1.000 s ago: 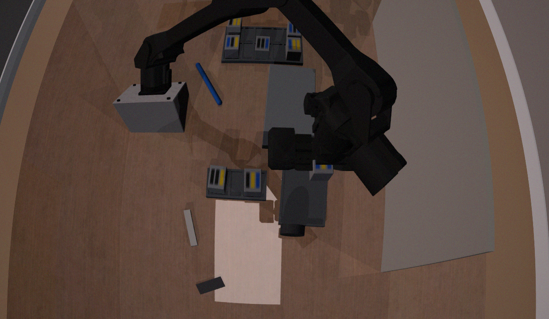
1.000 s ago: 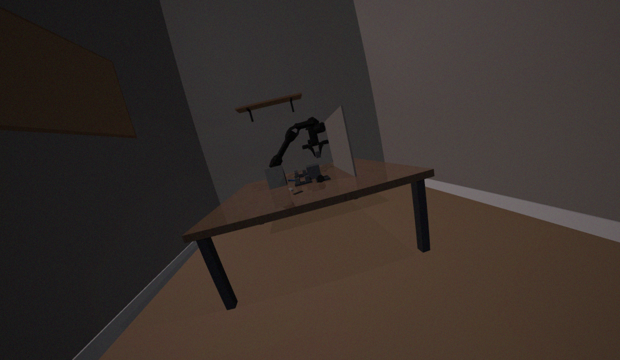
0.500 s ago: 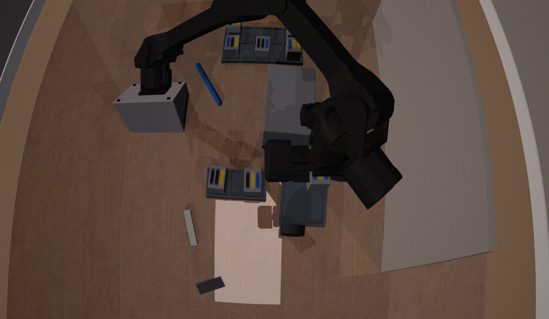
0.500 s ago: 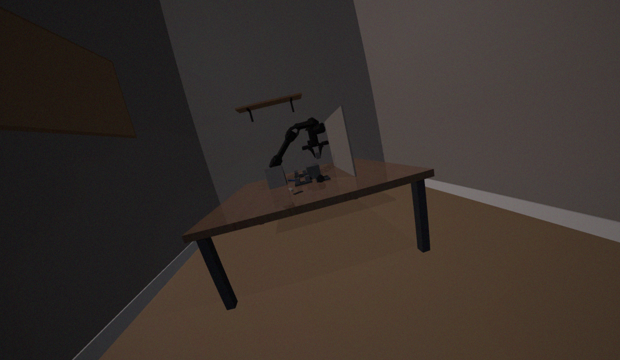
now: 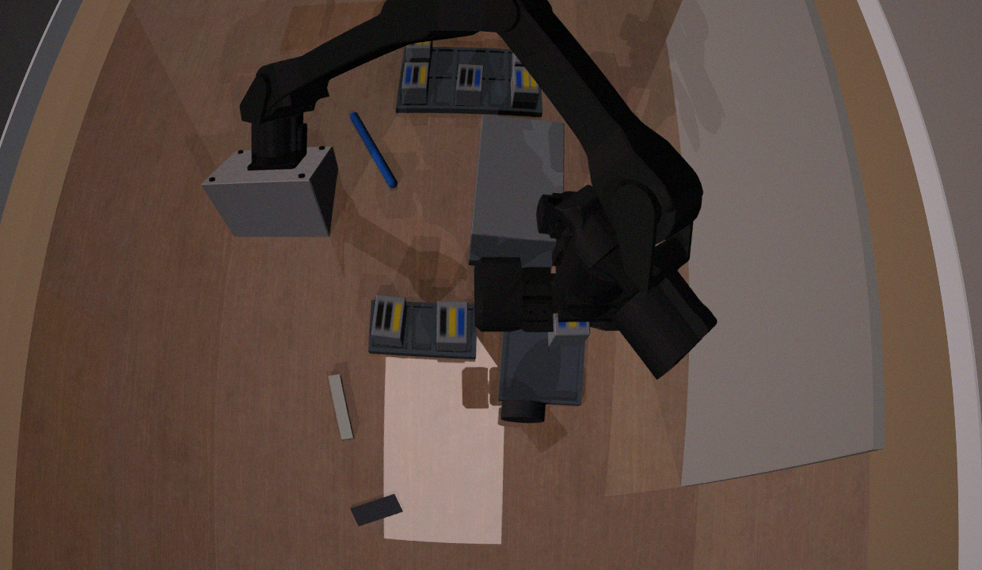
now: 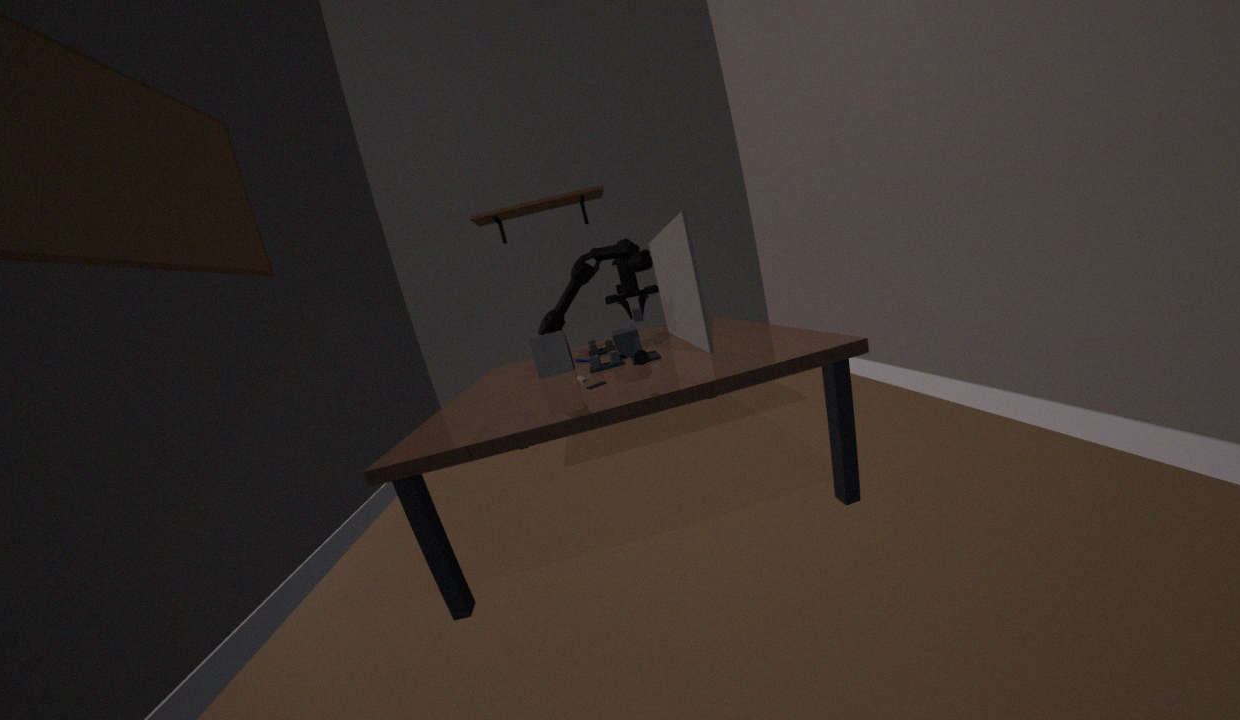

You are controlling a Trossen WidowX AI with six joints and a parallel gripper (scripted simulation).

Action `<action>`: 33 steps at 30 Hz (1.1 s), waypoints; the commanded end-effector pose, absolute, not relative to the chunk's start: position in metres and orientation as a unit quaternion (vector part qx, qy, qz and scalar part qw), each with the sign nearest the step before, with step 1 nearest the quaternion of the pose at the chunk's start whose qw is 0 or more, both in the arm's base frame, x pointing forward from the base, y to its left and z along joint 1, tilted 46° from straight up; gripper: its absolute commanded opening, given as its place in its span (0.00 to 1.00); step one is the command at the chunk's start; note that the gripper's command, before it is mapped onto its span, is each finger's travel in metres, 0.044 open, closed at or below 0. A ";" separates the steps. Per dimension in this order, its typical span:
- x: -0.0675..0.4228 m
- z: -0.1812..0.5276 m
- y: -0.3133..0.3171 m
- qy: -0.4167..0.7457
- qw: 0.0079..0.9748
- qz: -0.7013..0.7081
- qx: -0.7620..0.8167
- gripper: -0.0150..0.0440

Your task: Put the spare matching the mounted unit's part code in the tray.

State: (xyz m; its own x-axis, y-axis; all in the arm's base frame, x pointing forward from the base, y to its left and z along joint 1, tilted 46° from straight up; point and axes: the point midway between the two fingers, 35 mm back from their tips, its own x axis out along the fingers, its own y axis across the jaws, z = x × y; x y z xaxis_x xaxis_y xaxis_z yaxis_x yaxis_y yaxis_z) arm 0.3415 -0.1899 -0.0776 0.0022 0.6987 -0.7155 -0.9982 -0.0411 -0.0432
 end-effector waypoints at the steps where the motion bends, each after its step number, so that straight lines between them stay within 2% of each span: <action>1: 0.343 -0.080 -0.188 0.255 0.646 0.657 -0.294 0.25; 33: 0.346 -0.101 -0.170 0.255 0.647 0.656 -0.294 0.25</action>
State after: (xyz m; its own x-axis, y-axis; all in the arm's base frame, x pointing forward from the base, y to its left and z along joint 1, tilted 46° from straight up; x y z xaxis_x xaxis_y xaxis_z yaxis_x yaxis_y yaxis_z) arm 0.3453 -0.1713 -0.0995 0.0037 0.6977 -0.7164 -0.9982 -0.0398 -0.0440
